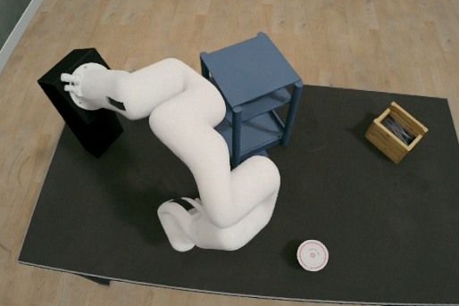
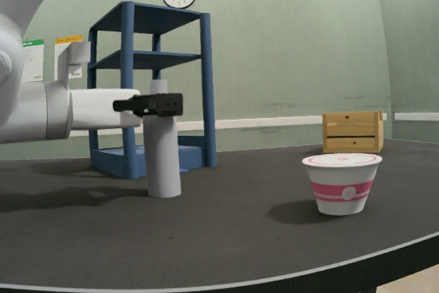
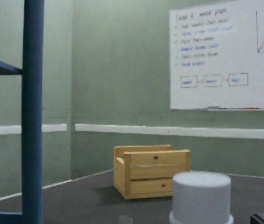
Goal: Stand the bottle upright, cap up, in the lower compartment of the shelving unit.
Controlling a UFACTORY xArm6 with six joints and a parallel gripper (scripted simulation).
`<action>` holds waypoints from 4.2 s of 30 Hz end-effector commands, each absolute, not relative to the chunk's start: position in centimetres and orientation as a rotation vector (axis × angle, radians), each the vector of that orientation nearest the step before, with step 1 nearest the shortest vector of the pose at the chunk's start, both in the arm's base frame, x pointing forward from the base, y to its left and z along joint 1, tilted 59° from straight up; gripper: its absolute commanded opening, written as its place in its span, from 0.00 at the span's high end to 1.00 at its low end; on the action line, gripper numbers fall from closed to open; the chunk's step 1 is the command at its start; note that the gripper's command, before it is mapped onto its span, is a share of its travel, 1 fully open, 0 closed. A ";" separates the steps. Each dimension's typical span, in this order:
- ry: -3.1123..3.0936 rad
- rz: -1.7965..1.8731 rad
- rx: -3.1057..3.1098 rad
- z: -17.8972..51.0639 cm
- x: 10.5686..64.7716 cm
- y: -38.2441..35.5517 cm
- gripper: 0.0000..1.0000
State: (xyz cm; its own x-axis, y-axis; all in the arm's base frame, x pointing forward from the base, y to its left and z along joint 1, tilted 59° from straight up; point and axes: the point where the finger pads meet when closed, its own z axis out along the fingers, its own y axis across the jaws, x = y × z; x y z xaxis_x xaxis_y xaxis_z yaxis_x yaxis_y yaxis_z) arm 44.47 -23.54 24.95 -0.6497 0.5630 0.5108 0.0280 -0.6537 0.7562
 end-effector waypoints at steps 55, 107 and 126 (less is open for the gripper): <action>1.094 2.350 1.099 23.4 46.5 -25.3 1.00; 1.094 2.350 1.099 25.9 43.3 -22.5 1.00; 1.094 2.350 1.099 26.7 42.4 -21.7 1.00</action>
State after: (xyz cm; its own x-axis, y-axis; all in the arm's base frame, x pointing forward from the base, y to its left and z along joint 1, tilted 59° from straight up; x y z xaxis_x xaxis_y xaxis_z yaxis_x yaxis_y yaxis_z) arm 42.43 -21.75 26.58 -0.6504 0.5625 0.5105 0.0281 -0.6538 0.7561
